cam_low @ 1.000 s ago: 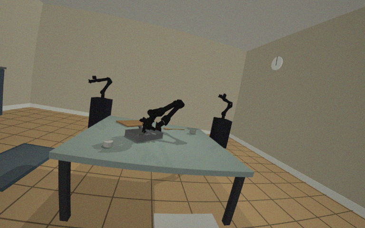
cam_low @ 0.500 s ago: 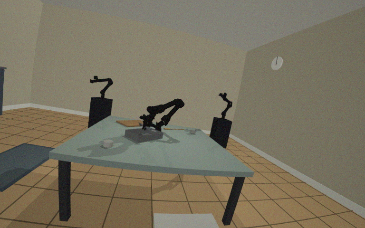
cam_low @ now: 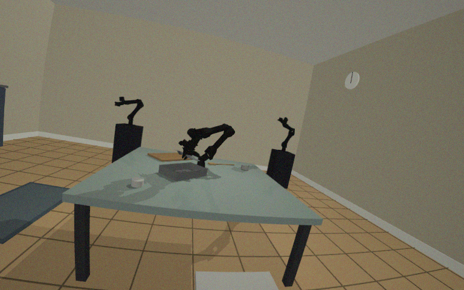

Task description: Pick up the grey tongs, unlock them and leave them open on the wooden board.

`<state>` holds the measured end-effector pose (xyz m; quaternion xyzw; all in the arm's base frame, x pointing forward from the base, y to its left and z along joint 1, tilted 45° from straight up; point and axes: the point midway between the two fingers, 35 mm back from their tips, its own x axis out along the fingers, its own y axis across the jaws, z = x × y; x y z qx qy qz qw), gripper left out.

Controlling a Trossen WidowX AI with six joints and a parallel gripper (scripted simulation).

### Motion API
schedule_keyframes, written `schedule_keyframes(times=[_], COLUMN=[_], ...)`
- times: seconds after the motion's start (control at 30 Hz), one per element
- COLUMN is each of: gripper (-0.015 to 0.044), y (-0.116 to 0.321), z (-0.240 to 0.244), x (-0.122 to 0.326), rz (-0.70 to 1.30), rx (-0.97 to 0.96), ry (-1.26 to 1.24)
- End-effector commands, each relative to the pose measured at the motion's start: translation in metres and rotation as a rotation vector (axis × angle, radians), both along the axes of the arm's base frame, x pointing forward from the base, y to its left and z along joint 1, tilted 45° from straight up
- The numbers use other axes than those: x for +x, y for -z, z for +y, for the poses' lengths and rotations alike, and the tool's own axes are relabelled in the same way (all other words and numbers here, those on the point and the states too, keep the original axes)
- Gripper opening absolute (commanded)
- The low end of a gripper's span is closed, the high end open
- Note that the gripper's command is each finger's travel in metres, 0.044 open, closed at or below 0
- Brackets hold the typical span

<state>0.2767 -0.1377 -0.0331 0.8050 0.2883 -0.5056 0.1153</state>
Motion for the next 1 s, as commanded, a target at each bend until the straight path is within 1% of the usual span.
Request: schedule_keyframes(times=[0.0,0.97], gripper=[-0.015,-0.015], y=[-0.002,0.003], z=[-0.002,-0.001], x=[0.002,-0.011], rz=[-0.002,0.219], rx=[0.006,0.335], ry=[-0.011,-0.224])
